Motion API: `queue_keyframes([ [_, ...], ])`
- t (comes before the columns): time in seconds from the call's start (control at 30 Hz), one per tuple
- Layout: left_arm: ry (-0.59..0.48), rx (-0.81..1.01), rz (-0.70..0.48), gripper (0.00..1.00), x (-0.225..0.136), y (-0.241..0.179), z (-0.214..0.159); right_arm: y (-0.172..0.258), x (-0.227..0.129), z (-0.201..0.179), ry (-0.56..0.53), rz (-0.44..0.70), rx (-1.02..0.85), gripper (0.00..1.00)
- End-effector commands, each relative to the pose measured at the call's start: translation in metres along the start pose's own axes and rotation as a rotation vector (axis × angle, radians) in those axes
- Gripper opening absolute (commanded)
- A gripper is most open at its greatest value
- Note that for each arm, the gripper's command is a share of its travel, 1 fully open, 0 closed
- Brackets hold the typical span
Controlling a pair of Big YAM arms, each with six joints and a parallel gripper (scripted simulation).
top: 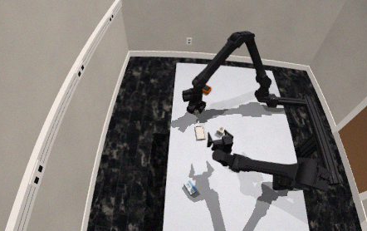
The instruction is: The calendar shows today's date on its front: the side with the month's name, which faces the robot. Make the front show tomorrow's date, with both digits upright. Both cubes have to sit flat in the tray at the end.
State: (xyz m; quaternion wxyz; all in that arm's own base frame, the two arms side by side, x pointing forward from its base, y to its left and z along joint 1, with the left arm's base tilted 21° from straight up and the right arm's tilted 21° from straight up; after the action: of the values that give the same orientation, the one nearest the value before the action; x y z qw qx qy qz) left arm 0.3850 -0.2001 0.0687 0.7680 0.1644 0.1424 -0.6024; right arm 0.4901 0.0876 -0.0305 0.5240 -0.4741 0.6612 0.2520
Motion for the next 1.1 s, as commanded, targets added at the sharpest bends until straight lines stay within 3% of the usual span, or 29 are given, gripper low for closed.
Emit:
queue_keyframes([
  [0.0, -0.032, 0.04, 0.025, 1.0, 0.008, 0.023, 0.015, -0.025, 0.001, 0.008, -0.021, -0.022, 0.006, 0.66],
  [0.13, -0.032, 0.04, 0.025, 1.0, 0.008, 0.023, 0.015, -0.015, 0.0, 0.005, -0.019, -0.021, 0.002, 0.62],
  [0.57, -0.032, 0.04, 0.025, 1.0, 0.008, 0.023, 0.015, -0.012, -0.006, 0.006, -0.025, -0.029, 0.003, 0.34],
  [0.6, -0.032, 0.04, 0.025, 1.0, 0.008, 0.023, 0.015, -0.012, -0.006, 0.006, -0.025, -0.029, 0.003, 0.4],
  [1.07, -0.038, 0.055, 0.002, 1.0, 0.034, 0.025, 0.021, -0.013, -0.085, 0.011, -0.049, -0.052, 0.01, 0.4],
])
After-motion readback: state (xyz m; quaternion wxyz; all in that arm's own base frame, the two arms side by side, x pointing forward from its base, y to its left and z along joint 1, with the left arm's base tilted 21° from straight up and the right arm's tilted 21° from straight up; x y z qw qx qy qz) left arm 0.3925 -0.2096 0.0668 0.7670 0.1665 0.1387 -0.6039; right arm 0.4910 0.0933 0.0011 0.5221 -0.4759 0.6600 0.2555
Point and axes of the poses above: on each arm, the point where the finger pads meet when closed, its own x axis out along the fingers, its own y axis across the jaws, z = x × y, the point moved 8 cm from there along -x, back along the fingers, and after that the axes turned 4 degrees about -x, right-handed, at the moved point
